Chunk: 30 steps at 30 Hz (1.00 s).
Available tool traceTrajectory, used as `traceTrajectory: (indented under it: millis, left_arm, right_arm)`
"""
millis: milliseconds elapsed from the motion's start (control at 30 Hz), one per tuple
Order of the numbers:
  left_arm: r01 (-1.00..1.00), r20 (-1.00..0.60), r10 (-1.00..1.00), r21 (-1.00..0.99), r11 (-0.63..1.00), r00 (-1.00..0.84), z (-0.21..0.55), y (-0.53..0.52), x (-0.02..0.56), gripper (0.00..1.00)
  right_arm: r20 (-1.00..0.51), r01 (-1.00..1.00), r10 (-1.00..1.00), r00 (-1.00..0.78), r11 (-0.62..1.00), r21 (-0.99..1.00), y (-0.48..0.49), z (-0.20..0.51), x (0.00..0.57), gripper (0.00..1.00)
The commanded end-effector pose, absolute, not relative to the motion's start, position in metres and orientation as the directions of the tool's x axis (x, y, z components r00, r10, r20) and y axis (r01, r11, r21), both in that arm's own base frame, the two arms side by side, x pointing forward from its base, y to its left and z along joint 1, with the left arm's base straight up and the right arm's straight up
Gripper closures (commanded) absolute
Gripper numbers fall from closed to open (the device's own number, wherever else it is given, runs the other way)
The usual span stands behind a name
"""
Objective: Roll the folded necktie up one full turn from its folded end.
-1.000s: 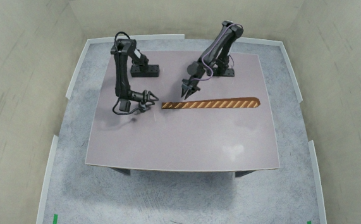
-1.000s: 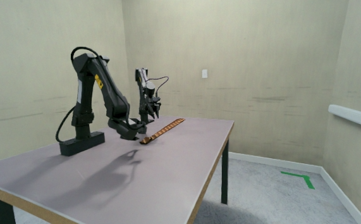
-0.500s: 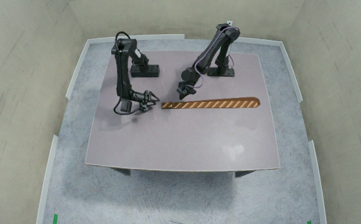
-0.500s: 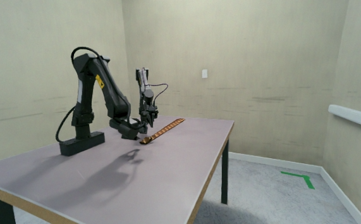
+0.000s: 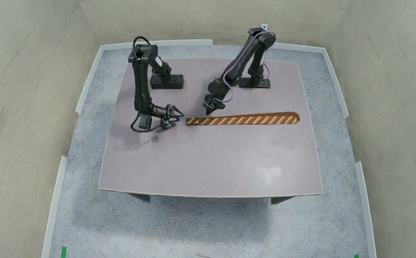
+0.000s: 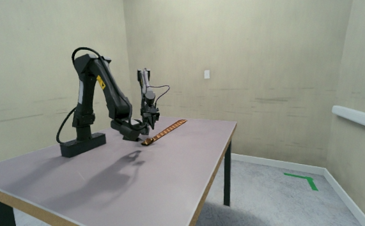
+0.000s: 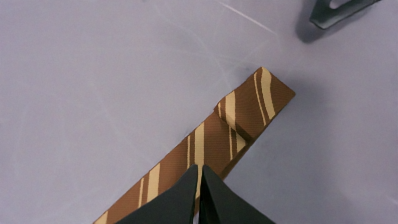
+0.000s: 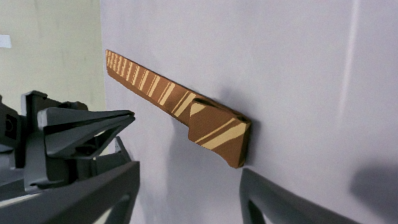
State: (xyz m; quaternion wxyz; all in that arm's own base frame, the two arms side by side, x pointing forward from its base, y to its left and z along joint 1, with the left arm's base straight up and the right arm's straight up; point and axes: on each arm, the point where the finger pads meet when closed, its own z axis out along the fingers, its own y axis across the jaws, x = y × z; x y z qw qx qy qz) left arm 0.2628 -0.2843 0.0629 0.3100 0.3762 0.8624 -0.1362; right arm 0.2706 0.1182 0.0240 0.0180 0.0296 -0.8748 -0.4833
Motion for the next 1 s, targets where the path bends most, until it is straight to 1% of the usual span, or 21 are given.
traceTrajectory:
  millis: [0, 967]
  left_arm:
    - [0.747, -0.698, 0.528, -0.013, 0.665, -0.483, 0.0819, -0.3078, 0.2734, 0.96]
    - [0.748, -0.698, 0.529, -0.013, 0.664, -0.482, 0.0809, -0.3086, 0.2734, 0.96]
  right_arm:
    - [-0.032, -0.059, -0.063, -0.998, 0.507, 0.860, 0.1235, 0.0340, 0.2736, 0.47]
    - [-0.035, -0.065, -0.070, -0.997, 0.504, 0.861, 0.1300, 0.0369, 0.2669, 0.47]
